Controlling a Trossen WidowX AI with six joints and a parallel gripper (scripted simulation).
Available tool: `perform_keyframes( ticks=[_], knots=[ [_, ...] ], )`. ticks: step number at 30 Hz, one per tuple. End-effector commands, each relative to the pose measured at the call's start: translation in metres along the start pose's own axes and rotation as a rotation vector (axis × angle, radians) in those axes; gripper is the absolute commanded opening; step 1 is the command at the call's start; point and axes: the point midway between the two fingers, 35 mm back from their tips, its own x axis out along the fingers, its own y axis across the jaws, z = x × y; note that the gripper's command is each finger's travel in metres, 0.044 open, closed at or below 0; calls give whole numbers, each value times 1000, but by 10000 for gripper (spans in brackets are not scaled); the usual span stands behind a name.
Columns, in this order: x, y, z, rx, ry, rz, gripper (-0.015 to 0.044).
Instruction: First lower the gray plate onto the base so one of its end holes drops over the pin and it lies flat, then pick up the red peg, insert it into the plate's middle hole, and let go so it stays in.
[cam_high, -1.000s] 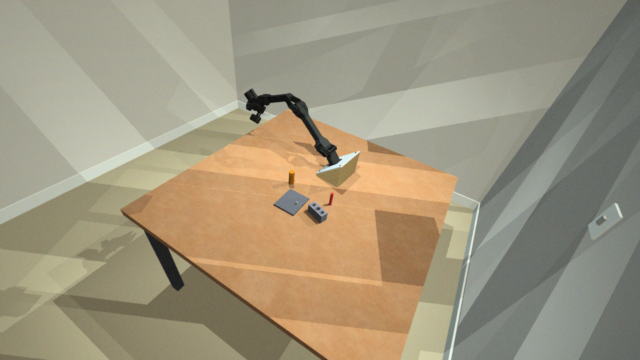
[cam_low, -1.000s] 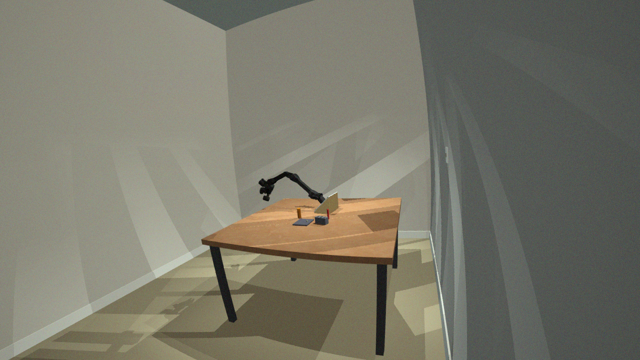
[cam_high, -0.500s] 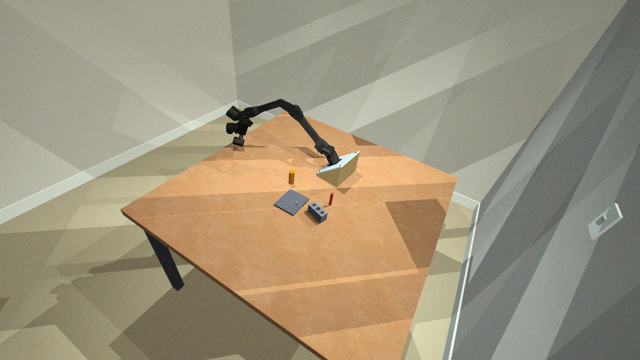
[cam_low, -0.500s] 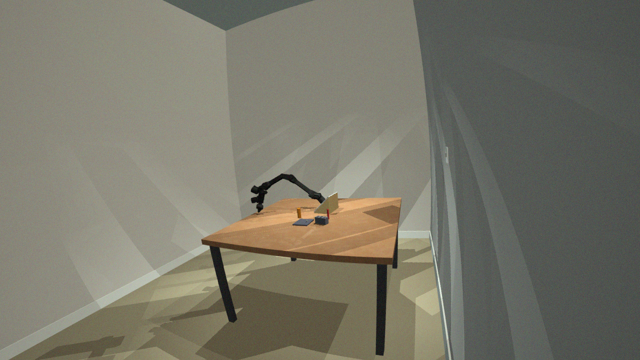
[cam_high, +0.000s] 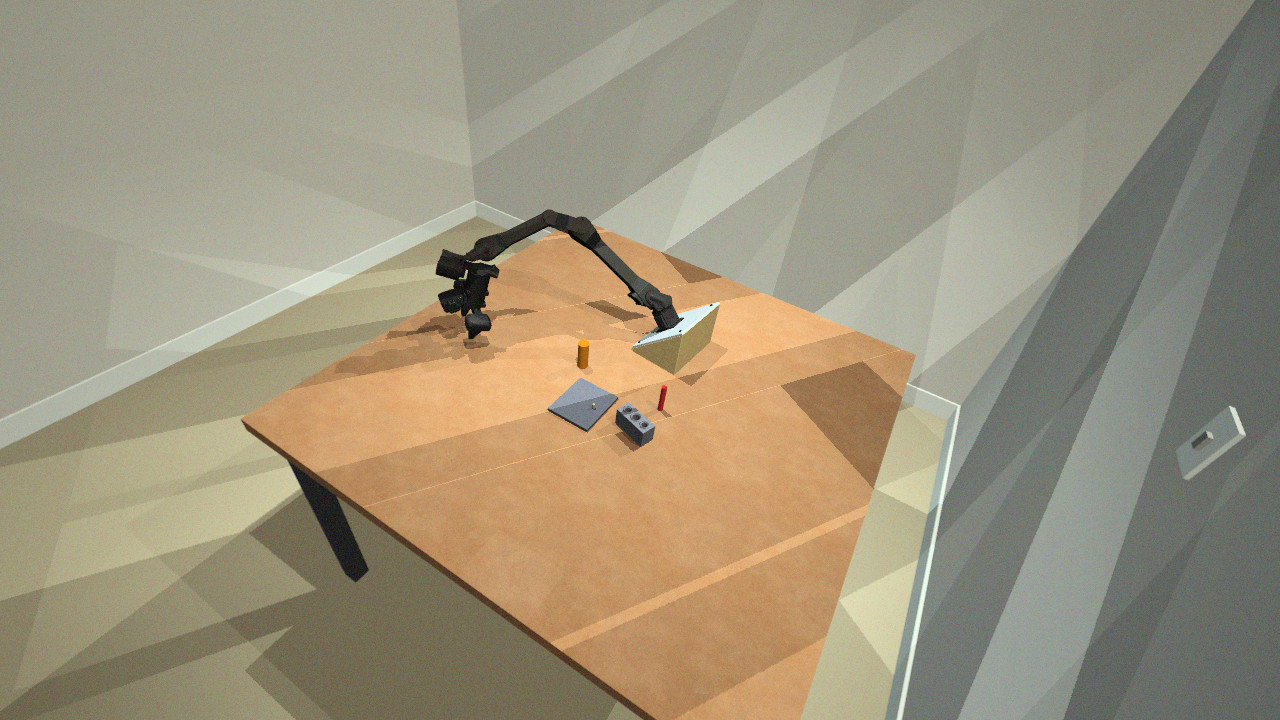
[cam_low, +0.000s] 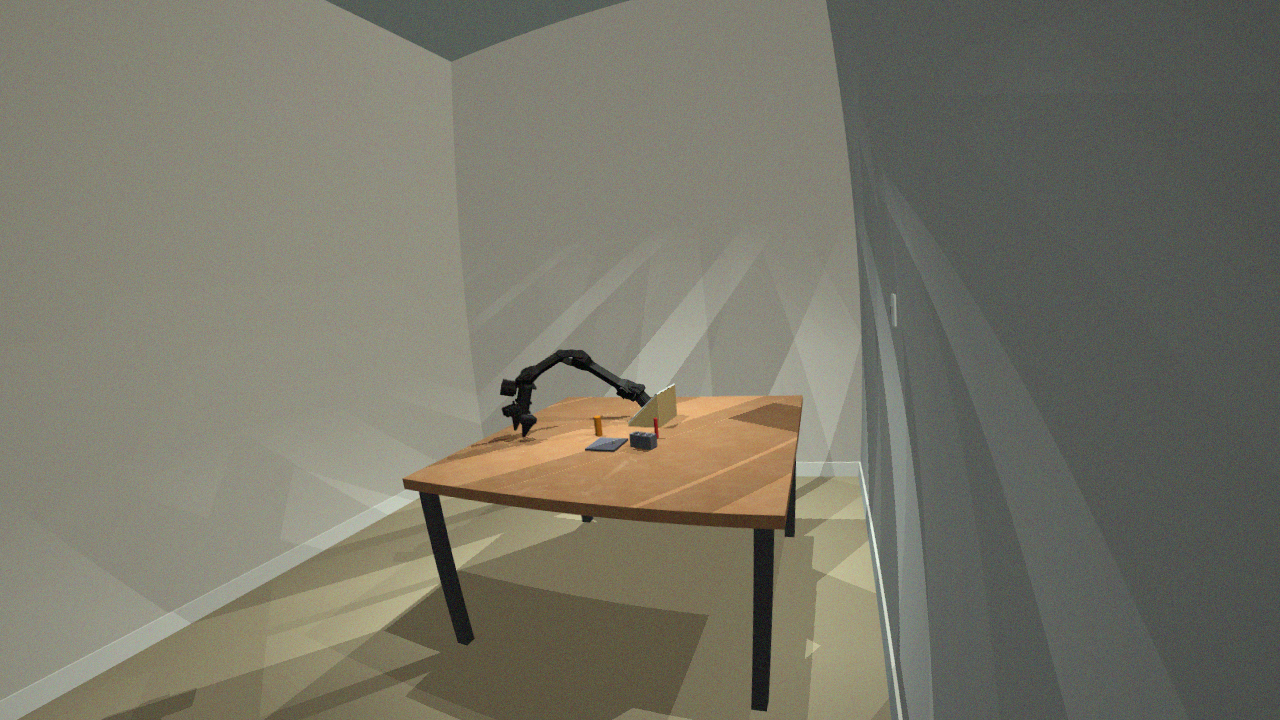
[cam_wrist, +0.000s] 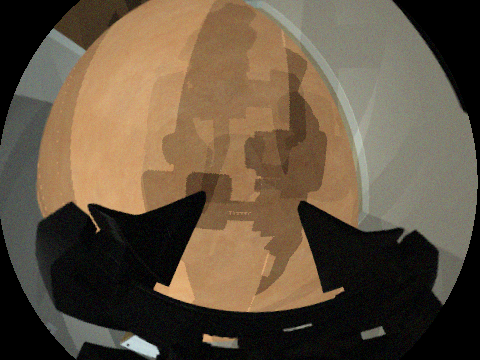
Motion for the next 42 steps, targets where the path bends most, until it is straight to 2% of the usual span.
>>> perform_keyframes(
  ticks=[1,8,15,24,31,33,38,42],
  knots=[
    [-5,72,5,-161,16,108,440],
    [-43,196,-5,-482,27,266,440],
    [-98,306,-45,-844,33,379,440],
    [-182,410,-138,-1361,37,429,440],
    [-244,458,-234,-1790,42,361,440],
    [-251,462,-246,-1841,42,345,440],
    [-248,464,-242,-1843,42,344,440],
    [-206,471,-253,-1843,42,342,440]
  ],
)
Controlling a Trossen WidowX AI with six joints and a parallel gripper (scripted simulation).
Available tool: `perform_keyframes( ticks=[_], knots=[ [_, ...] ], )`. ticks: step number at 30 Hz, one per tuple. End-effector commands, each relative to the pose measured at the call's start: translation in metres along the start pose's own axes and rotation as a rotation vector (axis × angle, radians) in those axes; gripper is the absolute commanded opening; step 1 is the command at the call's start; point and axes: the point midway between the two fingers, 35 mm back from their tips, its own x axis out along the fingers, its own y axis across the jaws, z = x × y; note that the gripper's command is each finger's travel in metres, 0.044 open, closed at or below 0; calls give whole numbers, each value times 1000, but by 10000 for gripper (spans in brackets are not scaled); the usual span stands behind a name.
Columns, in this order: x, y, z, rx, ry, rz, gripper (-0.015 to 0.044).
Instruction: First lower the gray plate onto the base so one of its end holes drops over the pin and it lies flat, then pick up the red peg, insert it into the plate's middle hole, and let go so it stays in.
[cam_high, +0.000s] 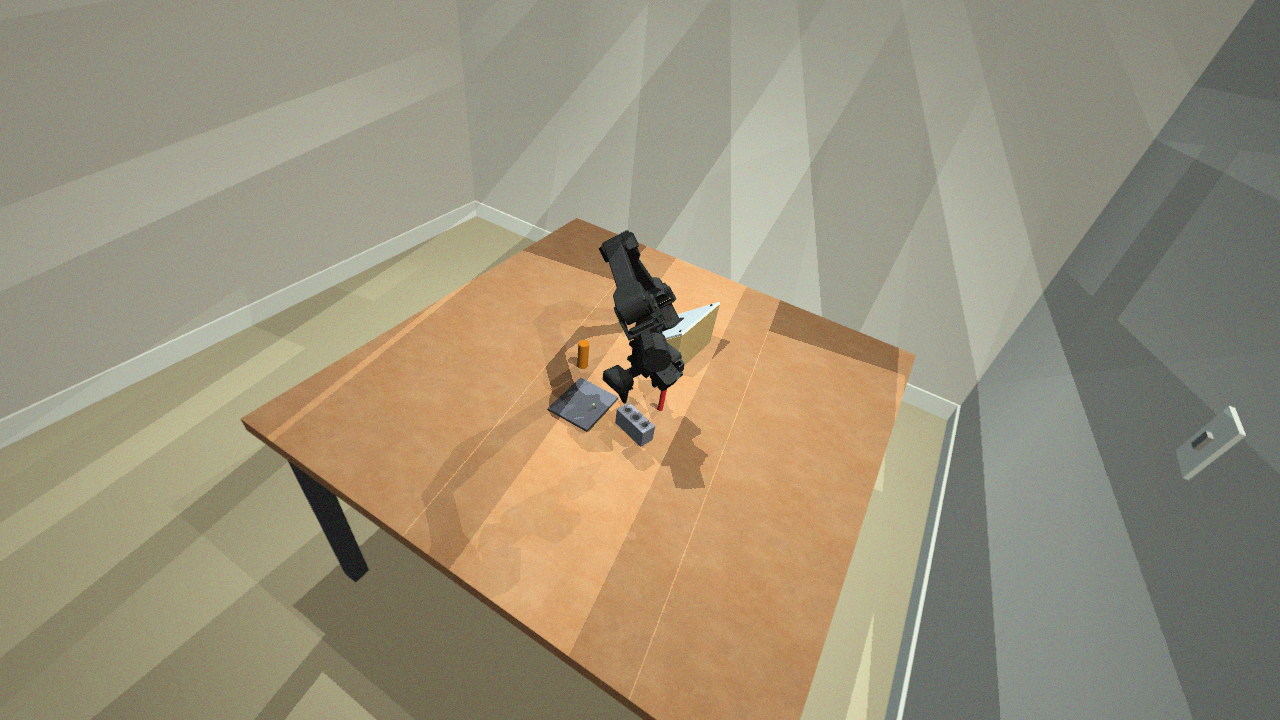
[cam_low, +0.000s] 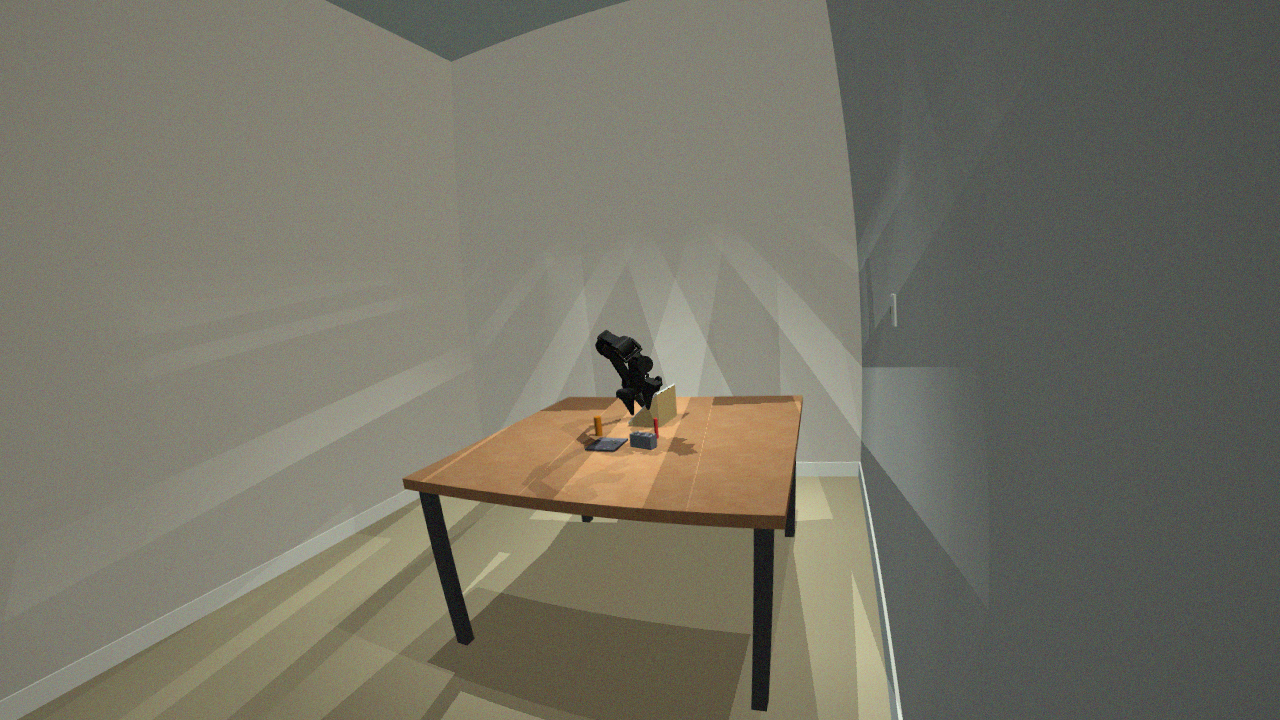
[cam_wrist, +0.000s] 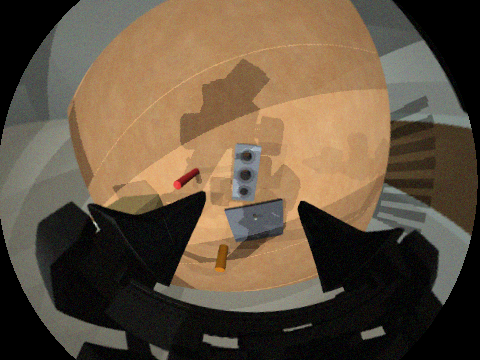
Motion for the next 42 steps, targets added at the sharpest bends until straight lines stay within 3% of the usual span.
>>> perform_keyframes(
  ticks=[1,42],
  knots=[
    [43,3,-5,-10,25,16,440],
    [111,4,-6,-9,27,15,440]
  ],
)
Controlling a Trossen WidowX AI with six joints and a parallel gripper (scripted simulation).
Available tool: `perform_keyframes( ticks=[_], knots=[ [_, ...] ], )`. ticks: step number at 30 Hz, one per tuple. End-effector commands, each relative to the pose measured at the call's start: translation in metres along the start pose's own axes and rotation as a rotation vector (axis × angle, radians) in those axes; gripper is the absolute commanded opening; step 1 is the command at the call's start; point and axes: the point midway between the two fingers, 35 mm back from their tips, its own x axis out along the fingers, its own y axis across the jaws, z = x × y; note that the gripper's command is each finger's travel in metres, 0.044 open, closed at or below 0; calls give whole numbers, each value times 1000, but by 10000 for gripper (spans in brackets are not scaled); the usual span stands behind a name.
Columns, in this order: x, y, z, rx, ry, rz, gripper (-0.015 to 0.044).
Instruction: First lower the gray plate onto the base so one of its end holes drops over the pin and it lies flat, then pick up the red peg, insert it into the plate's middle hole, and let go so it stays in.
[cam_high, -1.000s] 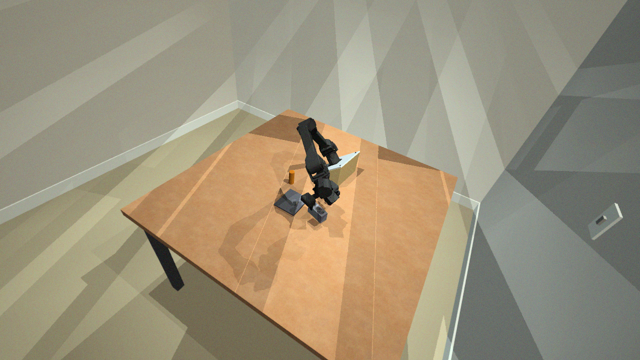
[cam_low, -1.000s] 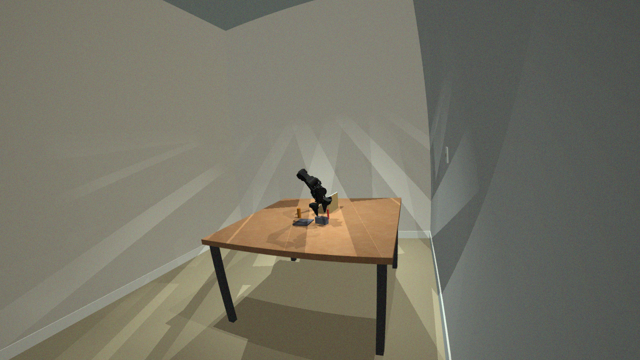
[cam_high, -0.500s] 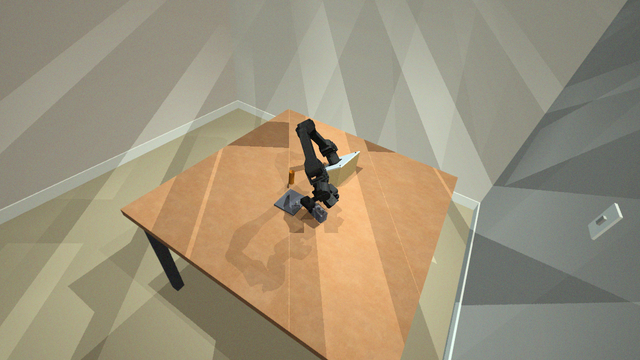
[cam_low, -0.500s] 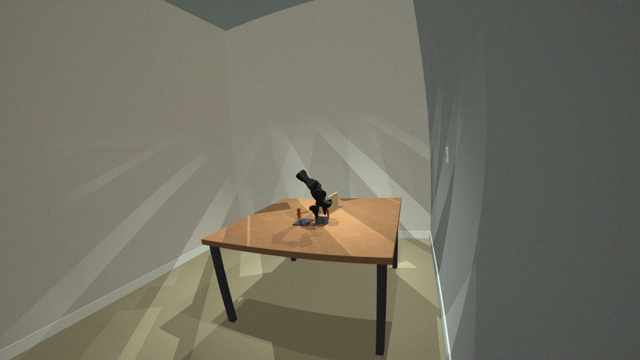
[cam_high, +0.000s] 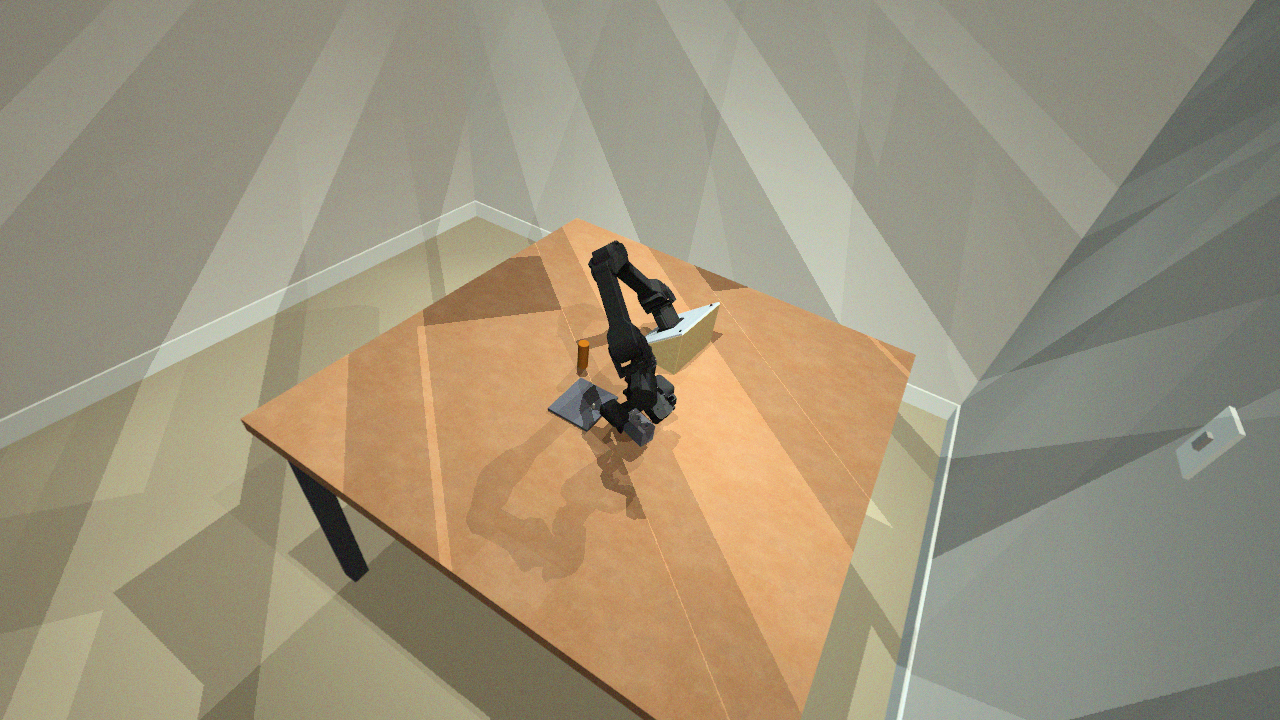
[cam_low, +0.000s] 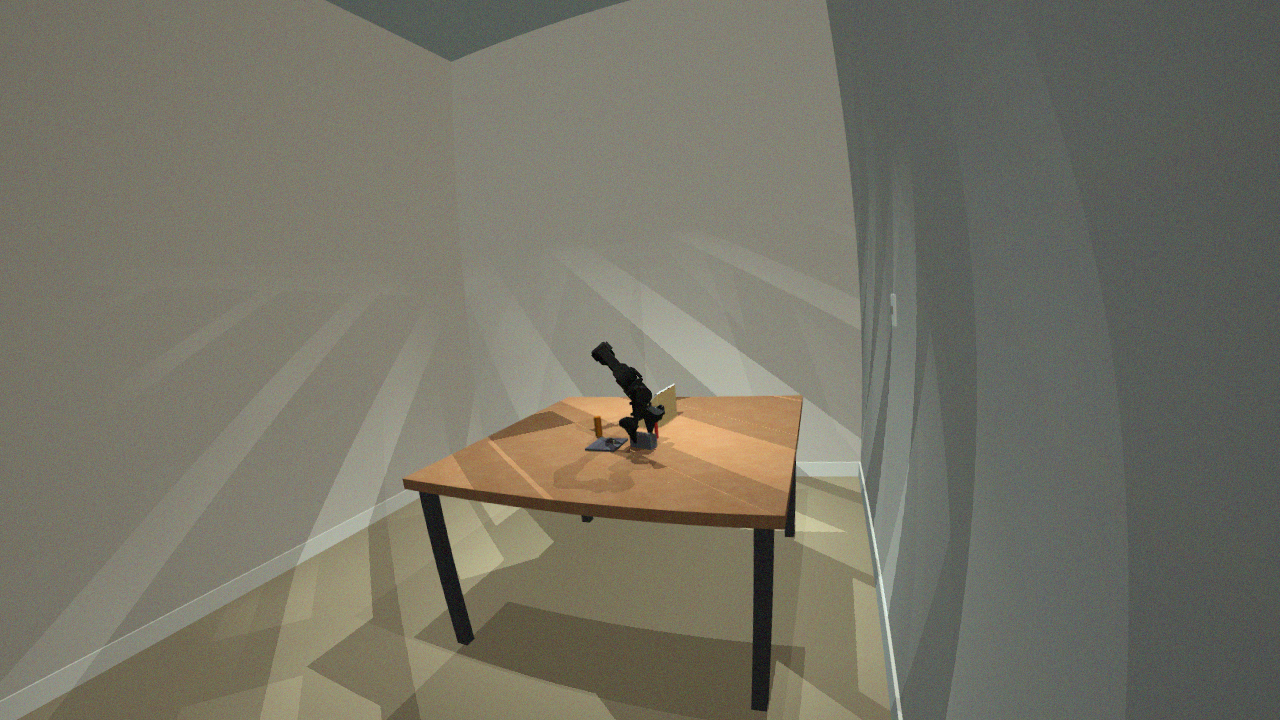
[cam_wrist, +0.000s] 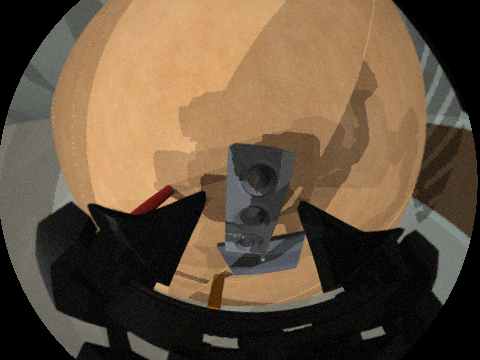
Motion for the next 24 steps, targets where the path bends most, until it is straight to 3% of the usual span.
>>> perform_keyframes(
  ticks=[1,11,22,24],
  knots=[
    [10,2,-1,-8,11,4,440],
    [23,3,-1,-8,12,3,440],
    [23,3,-1,-8,12,3,151],
    [23,3,-1,-8,12,3,138]
  ],
)
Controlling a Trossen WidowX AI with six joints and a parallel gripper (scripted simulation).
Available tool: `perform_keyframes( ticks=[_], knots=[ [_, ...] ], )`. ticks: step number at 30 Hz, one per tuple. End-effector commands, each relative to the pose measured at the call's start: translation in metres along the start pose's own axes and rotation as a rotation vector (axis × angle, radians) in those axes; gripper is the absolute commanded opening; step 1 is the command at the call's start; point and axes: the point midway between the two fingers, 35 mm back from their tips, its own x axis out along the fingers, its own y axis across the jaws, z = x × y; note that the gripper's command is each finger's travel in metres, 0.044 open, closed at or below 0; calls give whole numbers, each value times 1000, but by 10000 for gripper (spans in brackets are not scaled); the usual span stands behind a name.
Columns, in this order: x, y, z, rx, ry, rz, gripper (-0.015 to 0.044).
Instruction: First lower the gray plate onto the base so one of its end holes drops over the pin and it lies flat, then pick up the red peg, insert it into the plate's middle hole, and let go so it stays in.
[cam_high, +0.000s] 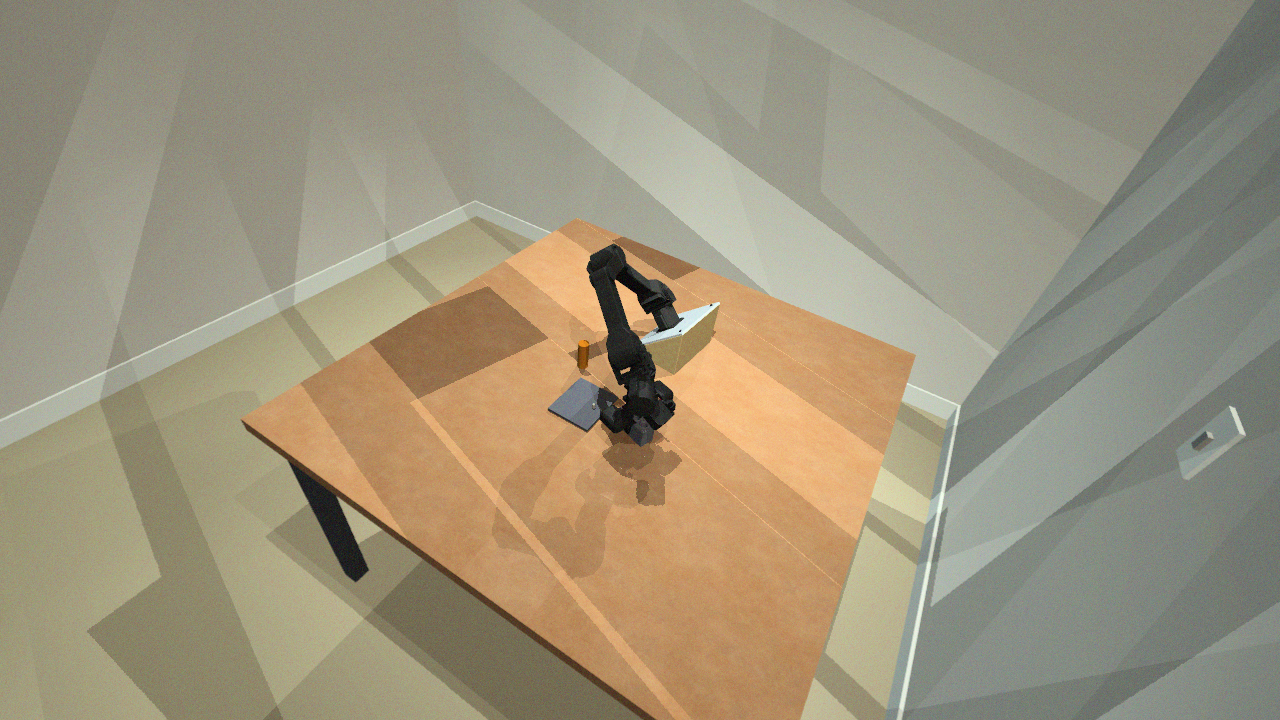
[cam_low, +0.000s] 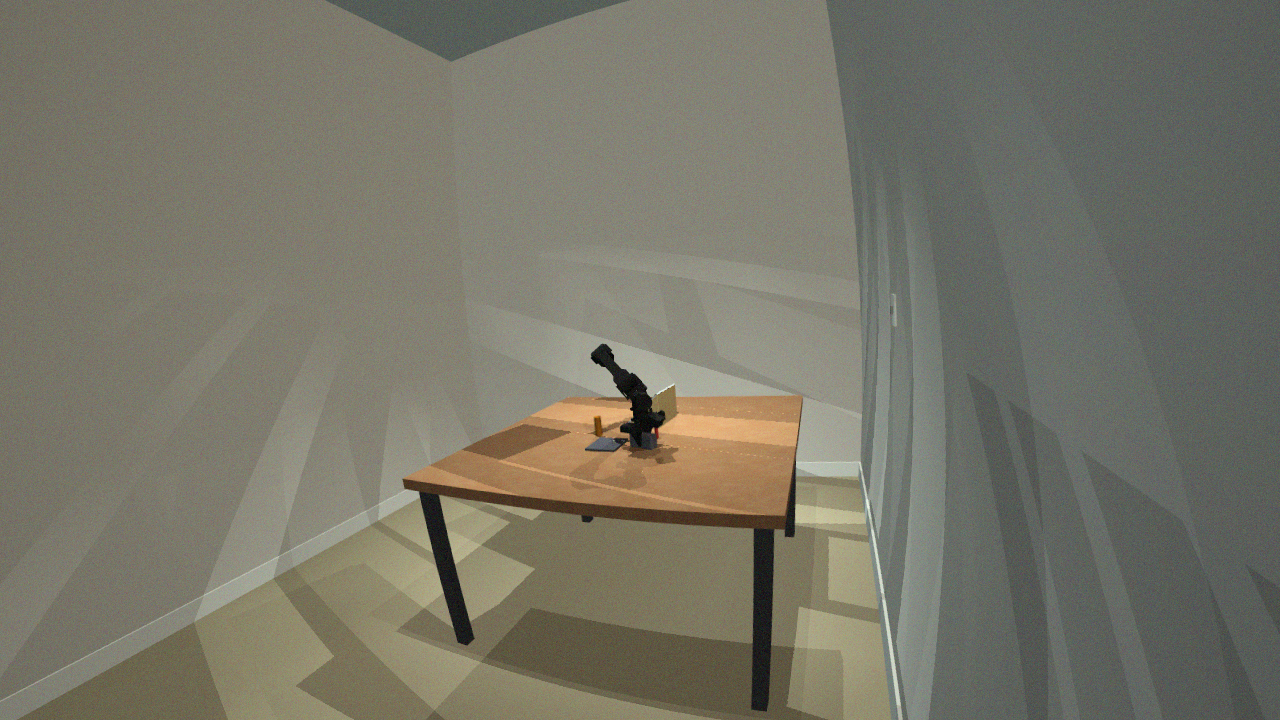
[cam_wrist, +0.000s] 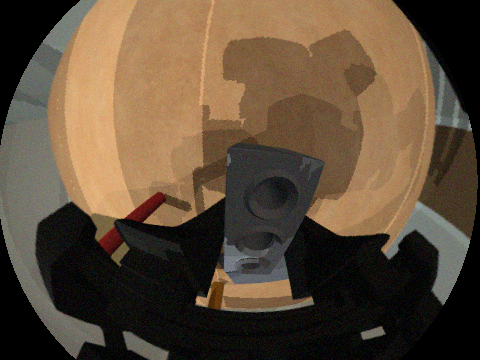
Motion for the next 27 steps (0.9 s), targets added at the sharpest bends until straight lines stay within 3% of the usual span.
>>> perform_keyframes(
  ticks=[1,6,10,27],
  knots=[
    [2,0,0,-5,5,-1,131],
    [2,0,0,-5,5,-1,98],
    [-3,0,1,-5,4,-1,0],
    [-56,-3,6,-6,-2,0,0]
  ],
)
